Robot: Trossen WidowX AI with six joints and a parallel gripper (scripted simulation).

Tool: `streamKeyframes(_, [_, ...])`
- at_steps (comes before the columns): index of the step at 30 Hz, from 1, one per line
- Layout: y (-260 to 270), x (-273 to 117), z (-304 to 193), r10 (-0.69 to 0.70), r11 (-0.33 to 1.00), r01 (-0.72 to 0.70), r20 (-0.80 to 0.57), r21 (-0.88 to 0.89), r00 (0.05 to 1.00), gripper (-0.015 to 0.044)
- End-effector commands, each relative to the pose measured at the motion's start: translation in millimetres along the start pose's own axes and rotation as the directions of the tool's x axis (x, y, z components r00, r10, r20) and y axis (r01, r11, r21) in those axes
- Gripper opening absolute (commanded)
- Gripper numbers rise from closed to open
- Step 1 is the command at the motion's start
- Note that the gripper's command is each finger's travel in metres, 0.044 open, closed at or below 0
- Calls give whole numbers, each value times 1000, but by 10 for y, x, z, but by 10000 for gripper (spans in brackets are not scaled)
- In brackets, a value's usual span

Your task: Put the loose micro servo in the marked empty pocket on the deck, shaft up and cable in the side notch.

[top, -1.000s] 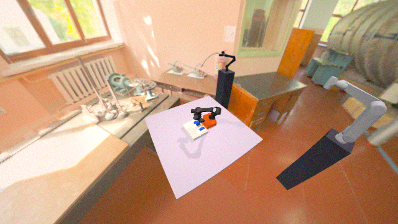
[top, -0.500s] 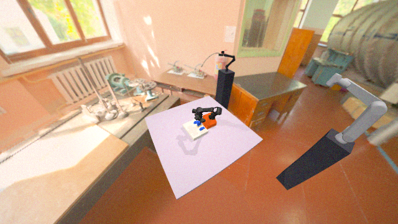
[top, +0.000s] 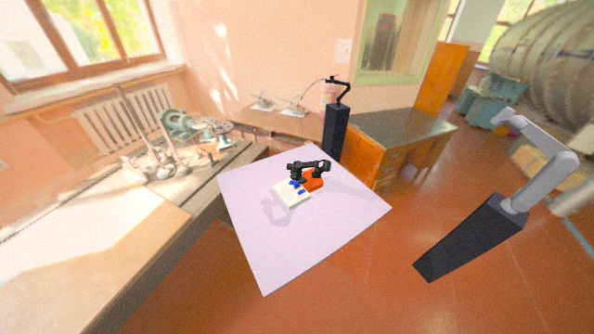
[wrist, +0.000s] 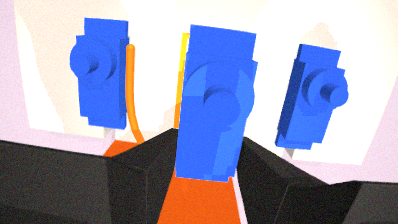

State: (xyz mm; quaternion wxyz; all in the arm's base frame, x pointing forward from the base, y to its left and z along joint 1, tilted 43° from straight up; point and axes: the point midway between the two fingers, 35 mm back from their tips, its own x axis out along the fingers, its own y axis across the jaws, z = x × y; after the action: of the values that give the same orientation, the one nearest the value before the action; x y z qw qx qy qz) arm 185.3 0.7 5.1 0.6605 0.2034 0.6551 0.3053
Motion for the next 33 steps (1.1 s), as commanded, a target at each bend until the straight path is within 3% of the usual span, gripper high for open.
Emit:
streamKeyframes(1, [0, 6, 9, 2, 1000, -2, 5, 2, 1000, 0])
streamKeyframes(33, [4, 276, 10, 3, 1000, -3, 5, 2, 1000, 0])
